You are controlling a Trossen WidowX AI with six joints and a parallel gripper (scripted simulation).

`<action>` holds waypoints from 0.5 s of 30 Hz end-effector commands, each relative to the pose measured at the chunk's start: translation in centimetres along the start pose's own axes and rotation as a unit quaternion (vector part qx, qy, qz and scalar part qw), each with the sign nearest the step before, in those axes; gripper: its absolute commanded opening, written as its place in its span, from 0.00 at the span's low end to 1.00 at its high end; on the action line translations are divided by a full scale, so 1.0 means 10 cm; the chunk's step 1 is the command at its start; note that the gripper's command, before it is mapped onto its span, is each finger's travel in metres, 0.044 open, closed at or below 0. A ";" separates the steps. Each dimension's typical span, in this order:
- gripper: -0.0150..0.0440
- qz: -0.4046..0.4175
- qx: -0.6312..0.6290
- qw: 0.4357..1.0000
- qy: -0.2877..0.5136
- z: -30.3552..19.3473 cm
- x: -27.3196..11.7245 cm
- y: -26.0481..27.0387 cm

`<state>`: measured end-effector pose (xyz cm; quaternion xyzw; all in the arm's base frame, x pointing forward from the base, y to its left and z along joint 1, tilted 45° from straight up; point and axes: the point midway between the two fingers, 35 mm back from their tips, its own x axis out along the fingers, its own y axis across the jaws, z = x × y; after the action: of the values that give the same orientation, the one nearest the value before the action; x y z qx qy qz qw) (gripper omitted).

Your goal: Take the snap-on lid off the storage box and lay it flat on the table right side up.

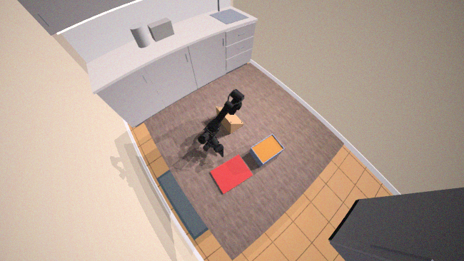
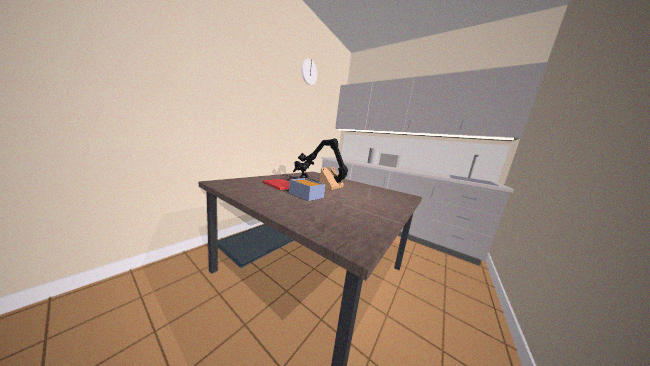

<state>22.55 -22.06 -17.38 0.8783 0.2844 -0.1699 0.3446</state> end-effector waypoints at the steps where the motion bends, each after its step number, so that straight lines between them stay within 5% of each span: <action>1: 1.00 0.004 -0.012 1.000 -0.006 0.03 -0.09 0.11; 15: 1.00 0.003 -0.012 1.000 -0.007 0.02 -0.34 0.25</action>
<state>21.44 -24.06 -15.30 0.8781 0.2834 -0.1701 0.3461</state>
